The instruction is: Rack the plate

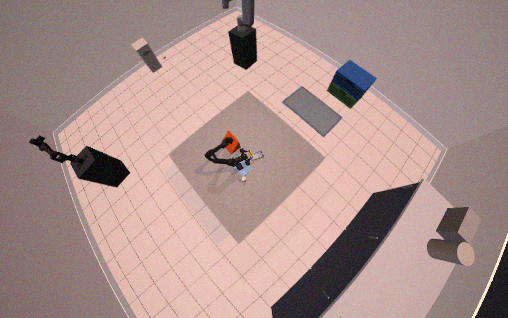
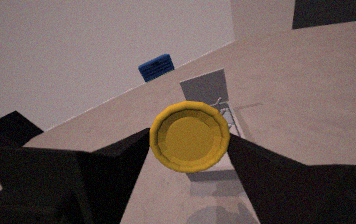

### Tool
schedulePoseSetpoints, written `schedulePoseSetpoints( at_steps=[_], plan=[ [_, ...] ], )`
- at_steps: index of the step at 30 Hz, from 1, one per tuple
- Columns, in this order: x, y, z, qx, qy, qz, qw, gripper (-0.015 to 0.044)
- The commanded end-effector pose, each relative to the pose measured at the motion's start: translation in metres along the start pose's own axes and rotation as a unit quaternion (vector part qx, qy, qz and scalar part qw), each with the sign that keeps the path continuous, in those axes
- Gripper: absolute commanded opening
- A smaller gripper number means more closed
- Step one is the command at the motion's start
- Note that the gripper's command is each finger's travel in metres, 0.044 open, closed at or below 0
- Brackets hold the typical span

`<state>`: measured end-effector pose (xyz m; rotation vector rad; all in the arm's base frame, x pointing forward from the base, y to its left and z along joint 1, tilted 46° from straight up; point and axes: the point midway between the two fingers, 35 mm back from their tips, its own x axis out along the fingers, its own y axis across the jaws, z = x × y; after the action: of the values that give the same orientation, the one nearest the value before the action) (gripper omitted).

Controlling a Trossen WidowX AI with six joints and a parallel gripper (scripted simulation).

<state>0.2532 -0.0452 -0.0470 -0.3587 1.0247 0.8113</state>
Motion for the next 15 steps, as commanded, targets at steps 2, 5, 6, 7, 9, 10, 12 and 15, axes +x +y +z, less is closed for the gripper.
schedulePoseSetpoints(
  at_steps=[2, 5, 6, 7, 9, 10, 12, 15],
  plan=[
    [-0.005, -0.001, -0.001, -0.053, -0.035, -0.019, 0.998, 0.0000],
    [-0.008, -0.002, -0.003, -0.090, -0.056, -0.035, 0.994, 0.0000],
    [-0.009, -0.003, -0.003, -0.103, -0.063, -0.041, 0.992, 0.0000],
    [-0.010, -0.003, -0.003, -0.115, -0.069, -0.047, 0.990, 0.0000],
    [-0.012, -0.004, -0.004, -0.141, -0.081, -0.060, 0.985, 0.0000],
    [-0.014, -0.004, -0.005, -0.153, -0.086, -0.066, 0.982, 0.0000],
    [-0.016, -0.004, -0.005, -0.179, -0.097, -0.080, 0.976, 0.0000],
    [-0.018, -0.005, -0.006, -0.197, -0.104, -0.091, 0.970, 0.0000]
  ],
)
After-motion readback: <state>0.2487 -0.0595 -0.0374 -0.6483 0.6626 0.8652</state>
